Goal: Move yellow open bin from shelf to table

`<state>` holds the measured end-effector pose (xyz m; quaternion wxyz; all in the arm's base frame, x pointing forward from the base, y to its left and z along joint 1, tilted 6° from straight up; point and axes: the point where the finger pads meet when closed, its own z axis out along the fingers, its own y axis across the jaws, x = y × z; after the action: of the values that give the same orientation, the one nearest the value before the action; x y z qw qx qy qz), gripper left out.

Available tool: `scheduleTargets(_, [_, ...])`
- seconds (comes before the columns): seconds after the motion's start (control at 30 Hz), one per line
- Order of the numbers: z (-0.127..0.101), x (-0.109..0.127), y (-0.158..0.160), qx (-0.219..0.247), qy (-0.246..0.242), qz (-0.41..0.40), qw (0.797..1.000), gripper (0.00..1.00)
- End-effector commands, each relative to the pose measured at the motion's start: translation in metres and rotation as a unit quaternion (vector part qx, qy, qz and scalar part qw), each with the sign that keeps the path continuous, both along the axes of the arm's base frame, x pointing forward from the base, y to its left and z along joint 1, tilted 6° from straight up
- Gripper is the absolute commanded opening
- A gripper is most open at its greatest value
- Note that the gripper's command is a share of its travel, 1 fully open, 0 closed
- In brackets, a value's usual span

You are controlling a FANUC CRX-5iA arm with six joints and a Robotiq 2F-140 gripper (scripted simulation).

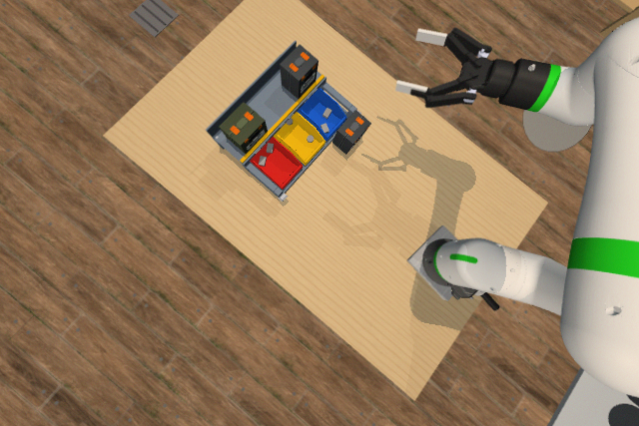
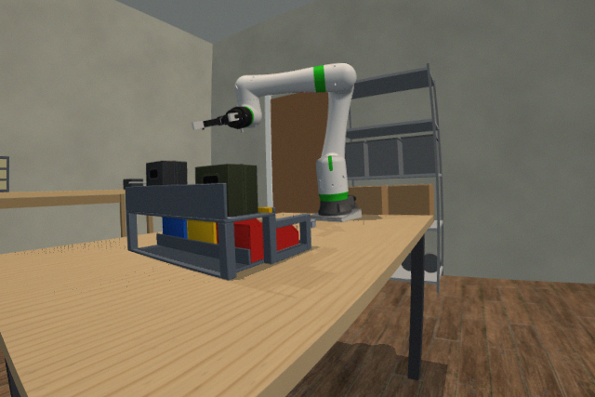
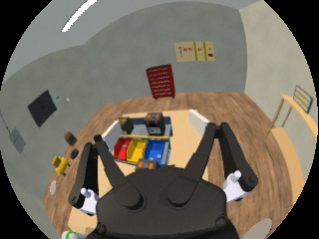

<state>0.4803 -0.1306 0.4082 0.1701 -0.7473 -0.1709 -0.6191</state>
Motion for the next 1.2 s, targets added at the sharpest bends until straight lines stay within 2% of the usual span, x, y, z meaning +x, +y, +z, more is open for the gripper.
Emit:
scheduleTargets(0.0, [0.0, 0.0, 0.0, 0.0, 0.0, 0.0, 1.0, 1.0])
scheduleTargets(0.23, [0.0, 0.0, 0.0, 0.0, 0.0, 0.0, 1.0, 1.0])
scheduleTargets(0.4, [-0.034, 0.008, 0.036, -0.101, 0.039, 0.072, 0.992, 1.0])
scheduleTargets(0.8, [-0.034, 0.008, 0.036, -0.101, 0.039, 0.072, 0.992, 1.0])
scheduleTargets(0.97, [-0.068, 0.016, 0.071, -0.2, 0.077, 0.142, 0.966, 1.0])
scheduleTargets(1.17, [-0.068, 0.016, 0.071, -0.2, 0.077, 0.142, 0.966, 1.0])
